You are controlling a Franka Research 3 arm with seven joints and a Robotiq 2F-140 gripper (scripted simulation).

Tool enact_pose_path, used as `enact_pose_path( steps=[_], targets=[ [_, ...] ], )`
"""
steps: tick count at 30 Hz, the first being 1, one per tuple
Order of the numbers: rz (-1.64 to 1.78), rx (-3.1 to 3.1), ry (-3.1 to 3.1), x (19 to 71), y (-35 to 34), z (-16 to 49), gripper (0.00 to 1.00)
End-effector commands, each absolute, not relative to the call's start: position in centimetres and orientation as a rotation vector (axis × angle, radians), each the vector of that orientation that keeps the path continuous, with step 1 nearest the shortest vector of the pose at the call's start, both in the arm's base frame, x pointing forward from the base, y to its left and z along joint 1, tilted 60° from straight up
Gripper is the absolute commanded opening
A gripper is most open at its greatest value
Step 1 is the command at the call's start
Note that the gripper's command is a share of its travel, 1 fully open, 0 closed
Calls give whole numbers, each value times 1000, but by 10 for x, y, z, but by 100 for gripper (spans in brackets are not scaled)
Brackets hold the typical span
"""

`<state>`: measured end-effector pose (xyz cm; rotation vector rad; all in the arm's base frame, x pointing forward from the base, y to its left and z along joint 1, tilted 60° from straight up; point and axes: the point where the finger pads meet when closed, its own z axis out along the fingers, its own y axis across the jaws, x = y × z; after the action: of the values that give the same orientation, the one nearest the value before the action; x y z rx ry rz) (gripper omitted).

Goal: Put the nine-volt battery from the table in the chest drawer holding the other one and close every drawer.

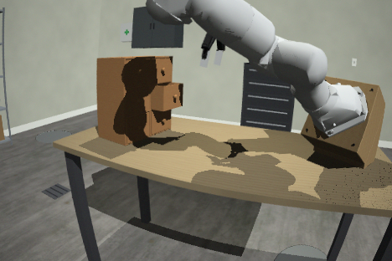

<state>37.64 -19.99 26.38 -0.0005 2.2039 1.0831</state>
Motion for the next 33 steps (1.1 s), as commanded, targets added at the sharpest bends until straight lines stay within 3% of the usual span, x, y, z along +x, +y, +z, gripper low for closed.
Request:
enact_pose_path(
  steps=[1,33],
  targets=[
    [1176,59,2302,370,-201,259,100],
    [1200,7,2379,368,-203,260,100]
  ],
)
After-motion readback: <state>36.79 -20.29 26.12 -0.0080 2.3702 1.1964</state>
